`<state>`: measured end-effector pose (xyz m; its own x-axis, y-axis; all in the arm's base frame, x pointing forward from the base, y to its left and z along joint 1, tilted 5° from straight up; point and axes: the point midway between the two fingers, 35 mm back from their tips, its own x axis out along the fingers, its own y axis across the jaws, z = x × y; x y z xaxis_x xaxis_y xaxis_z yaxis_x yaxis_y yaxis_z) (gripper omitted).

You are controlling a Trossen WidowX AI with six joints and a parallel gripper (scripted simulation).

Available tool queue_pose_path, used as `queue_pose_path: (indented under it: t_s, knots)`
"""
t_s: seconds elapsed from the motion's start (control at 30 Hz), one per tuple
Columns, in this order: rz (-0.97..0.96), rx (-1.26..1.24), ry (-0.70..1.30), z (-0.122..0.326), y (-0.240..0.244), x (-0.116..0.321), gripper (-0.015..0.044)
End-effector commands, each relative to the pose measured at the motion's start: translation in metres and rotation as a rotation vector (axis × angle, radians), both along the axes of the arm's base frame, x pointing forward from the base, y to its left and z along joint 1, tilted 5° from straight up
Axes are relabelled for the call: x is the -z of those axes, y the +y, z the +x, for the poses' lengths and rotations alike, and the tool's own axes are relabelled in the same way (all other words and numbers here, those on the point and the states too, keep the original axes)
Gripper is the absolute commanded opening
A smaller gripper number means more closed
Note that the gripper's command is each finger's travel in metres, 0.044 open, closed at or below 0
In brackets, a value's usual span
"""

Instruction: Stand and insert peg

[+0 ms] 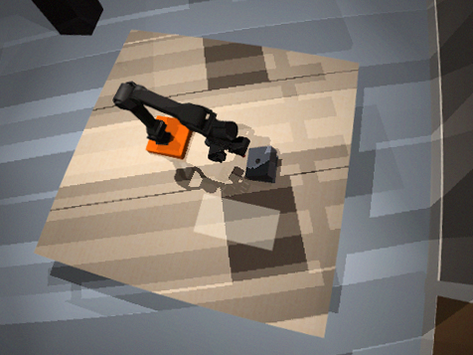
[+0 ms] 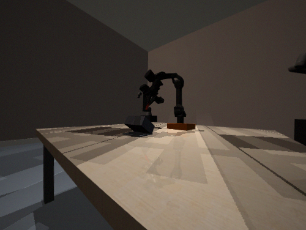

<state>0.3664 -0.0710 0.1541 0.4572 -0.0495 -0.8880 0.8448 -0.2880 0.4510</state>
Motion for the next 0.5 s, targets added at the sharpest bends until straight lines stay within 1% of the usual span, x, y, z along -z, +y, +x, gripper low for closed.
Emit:
queue_pose_path:
  t_s: [0.0,0.47]
  knots:
    - [-0.004,-0.026,-0.017,0.006,0.004,-0.001,0.0]
    - [-0.006,-0.037,-0.025,0.022,0.005,0.02,0.0]
